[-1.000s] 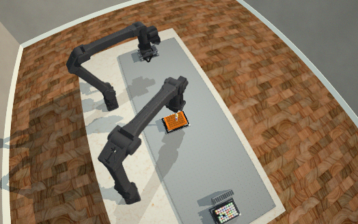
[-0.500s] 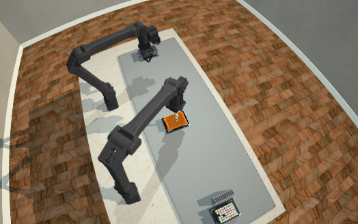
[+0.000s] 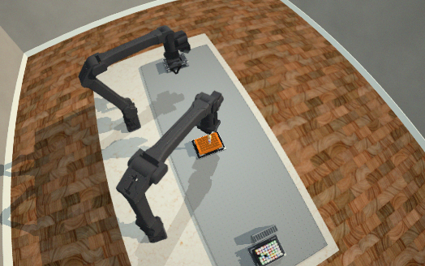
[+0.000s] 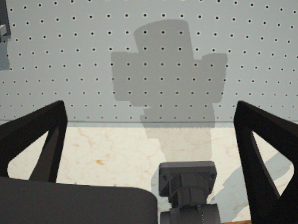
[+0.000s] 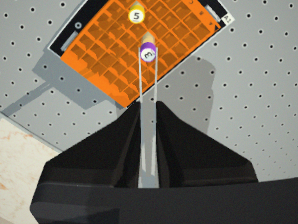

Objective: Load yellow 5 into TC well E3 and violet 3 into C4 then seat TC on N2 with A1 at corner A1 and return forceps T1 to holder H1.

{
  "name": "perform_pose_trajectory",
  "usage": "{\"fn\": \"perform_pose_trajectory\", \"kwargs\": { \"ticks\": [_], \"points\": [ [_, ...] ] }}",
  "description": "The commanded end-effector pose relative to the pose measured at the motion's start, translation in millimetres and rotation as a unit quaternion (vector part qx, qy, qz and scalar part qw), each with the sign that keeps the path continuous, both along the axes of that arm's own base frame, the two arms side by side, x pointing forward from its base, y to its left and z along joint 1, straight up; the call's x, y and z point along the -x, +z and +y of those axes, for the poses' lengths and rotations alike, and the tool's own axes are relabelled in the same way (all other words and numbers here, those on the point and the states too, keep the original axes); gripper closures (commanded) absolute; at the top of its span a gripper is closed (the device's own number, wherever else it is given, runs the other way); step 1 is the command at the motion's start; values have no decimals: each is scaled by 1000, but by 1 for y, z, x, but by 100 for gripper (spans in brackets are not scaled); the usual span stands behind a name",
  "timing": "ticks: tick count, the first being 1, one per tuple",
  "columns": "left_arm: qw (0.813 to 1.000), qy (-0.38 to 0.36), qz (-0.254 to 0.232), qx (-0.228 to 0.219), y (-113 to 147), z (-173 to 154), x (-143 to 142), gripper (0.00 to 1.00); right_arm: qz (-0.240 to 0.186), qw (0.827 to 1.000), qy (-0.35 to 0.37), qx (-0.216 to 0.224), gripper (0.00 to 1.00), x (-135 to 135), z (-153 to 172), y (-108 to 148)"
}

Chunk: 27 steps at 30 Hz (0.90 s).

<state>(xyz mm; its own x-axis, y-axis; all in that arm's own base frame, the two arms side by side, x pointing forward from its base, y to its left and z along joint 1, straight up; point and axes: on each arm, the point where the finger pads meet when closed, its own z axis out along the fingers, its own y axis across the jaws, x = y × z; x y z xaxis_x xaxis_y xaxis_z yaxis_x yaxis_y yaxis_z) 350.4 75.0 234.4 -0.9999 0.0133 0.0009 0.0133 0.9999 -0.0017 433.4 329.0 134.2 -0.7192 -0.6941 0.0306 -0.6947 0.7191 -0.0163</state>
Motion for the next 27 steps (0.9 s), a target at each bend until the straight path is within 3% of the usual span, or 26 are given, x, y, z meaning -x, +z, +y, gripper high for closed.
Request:
{"fn": "perform_pose_trajectory", "kwargs": {
  "ticks": [1,27],
  "points": [
    [1000,0,-18,-5,14,2,-9,0,-16,1000,-5,-10,91,-7,-4,11],
    [1000,0,-18,-5,14,2,-9,0,-8,1000,-5,-4,91,-7,-4,-4]
  ]
}}
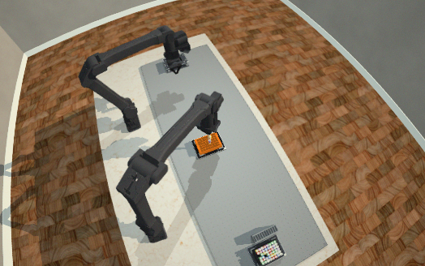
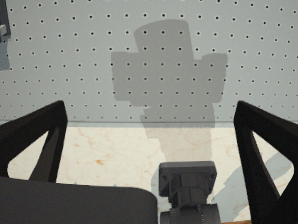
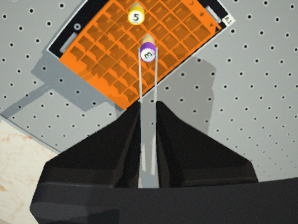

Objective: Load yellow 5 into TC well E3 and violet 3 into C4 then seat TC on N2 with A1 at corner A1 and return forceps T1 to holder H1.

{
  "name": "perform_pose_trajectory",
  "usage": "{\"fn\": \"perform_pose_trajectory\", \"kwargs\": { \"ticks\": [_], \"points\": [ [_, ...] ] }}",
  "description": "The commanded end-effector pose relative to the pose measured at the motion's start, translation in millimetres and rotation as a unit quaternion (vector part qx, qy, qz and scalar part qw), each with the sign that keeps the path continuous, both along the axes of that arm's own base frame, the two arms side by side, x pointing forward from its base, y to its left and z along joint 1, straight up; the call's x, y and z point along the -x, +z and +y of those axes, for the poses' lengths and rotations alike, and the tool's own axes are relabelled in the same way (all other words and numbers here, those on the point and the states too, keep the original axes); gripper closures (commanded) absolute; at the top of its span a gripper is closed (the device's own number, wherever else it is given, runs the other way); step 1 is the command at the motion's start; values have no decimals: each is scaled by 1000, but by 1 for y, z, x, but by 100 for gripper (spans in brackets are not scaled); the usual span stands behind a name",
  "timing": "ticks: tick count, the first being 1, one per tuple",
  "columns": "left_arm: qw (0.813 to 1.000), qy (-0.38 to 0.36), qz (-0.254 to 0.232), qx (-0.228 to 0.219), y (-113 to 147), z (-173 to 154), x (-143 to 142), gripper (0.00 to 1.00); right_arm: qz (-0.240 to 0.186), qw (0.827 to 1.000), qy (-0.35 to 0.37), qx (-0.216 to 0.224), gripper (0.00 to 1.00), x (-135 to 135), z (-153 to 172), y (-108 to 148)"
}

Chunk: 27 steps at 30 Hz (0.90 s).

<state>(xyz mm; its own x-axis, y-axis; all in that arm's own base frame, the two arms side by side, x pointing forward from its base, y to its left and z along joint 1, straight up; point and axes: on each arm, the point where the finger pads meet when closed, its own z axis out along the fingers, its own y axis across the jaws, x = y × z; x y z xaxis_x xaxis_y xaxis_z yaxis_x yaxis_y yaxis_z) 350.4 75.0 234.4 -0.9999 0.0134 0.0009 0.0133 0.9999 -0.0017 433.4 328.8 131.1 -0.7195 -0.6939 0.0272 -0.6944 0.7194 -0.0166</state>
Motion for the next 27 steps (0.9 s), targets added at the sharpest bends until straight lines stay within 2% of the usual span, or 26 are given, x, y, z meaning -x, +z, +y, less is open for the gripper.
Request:
{"fn": "perform_pose_trajectory", "kwargs": {
  "ticks": [1,27],
  "points": [
    [1000,0,-18,-5,14,2,-9,0,-6,1000,-5,-3,91,-7,-4,-1],
    [1000,0,-18,-5,14,2,-9,0,-2,1000,-4,0,91,-7,-4,-11]
  ]
}}
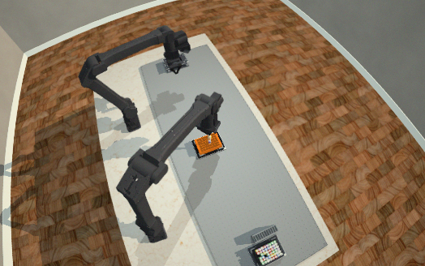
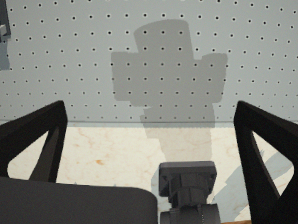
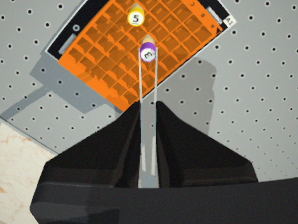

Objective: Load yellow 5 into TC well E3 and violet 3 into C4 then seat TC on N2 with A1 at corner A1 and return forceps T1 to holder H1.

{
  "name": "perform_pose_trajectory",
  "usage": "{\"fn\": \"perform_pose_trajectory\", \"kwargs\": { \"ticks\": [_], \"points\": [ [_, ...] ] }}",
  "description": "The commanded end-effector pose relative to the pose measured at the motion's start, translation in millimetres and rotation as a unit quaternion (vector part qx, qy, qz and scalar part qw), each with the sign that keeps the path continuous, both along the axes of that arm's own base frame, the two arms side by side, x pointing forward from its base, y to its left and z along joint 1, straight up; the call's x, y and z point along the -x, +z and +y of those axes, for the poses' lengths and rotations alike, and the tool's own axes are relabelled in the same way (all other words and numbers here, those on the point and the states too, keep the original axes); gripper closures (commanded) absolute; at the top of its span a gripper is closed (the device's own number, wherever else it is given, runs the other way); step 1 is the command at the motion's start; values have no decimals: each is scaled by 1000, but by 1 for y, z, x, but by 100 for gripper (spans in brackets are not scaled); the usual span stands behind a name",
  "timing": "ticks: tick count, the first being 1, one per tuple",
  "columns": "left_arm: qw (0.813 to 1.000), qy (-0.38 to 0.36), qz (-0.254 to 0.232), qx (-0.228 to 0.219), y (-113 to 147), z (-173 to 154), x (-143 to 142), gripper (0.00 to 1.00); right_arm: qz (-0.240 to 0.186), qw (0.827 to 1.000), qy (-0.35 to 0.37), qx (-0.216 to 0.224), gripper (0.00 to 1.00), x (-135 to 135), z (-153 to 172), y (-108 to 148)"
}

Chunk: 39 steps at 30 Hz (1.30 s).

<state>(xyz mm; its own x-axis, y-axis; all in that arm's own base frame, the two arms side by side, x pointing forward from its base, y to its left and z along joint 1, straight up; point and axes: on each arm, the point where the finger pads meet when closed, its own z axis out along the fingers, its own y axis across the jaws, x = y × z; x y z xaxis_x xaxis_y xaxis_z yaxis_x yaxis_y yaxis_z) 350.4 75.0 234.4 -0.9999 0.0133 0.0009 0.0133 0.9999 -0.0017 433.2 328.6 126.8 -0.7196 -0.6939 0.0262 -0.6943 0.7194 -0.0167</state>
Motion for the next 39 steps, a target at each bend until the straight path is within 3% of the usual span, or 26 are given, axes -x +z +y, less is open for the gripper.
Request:
{"fn": "perform_pose_trajectory", "kwargs": {
  "ticks": [1,22,29,30,39],
  "points": [
    [1000,0,-18,-5,14,2,-9,0,-3,1000,-4,-1,91,-8,-3,-6],
    [1000,0,-18,-5,14,2,-9,0,-9,1000,-4,-5,91,-11,-1,-3],
    [1000,0,-18,-5,14,2,-9,0,-1,1000,-4,1,91,-7,-4,-13],
    [1000,0,-18,-5,14,2,-9,0,-13,1000,-4,-8,91,-13,0,10],
    [1000,0,-18,-5,14,2,-9,0,-13,1000,-4,-8,91,-12,0,11]
  ]
}}
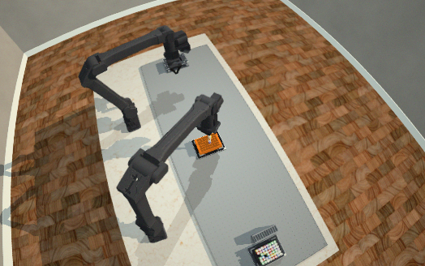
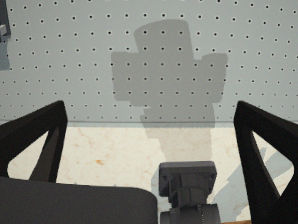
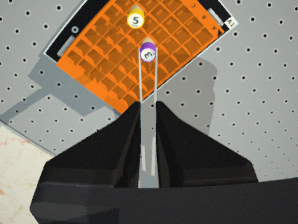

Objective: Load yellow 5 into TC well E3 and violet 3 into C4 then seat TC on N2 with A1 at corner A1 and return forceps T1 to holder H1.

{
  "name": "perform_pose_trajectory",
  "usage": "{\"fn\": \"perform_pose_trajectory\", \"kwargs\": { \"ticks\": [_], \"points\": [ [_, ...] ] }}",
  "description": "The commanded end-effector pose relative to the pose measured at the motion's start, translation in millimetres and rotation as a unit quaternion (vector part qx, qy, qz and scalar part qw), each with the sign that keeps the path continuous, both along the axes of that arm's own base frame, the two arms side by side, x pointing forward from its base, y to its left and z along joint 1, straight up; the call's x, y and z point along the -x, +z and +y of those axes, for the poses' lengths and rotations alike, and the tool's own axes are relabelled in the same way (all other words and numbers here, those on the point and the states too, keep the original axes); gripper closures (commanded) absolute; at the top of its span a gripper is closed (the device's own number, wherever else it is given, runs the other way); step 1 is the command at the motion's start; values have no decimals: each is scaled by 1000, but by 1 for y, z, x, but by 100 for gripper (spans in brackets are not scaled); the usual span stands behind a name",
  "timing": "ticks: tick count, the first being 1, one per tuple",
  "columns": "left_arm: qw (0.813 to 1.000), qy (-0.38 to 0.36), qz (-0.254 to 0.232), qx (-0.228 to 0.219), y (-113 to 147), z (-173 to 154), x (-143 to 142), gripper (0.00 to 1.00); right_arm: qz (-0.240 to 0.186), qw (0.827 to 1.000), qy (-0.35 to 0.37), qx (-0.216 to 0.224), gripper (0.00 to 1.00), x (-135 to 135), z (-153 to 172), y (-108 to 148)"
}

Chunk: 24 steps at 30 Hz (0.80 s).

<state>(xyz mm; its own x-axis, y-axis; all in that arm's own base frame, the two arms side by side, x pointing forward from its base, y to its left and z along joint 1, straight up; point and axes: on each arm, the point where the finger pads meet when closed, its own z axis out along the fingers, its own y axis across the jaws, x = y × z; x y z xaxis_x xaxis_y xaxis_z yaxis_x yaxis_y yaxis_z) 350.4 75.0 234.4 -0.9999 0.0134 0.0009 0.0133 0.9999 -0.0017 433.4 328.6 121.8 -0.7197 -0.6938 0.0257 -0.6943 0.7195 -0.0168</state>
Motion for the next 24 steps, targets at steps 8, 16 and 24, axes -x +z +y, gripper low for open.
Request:
{"fn": "perform_pose_trajectory", "kwargs": {
  "ticks": [8,16,24],
  "points": [
    [1000,0,-18,-5,14,2,-9,0,-12,1000,-4,-8,90,-12,0,16],
    [1000,0,-18,-5,14,2,-9,0,-12,1000,-4,-8,89,-12,0,16],
    [1000,0,-18,-5,14,2,-9,0,-17,1000,-4,-12,89,-14,2,22]
  ]
}}
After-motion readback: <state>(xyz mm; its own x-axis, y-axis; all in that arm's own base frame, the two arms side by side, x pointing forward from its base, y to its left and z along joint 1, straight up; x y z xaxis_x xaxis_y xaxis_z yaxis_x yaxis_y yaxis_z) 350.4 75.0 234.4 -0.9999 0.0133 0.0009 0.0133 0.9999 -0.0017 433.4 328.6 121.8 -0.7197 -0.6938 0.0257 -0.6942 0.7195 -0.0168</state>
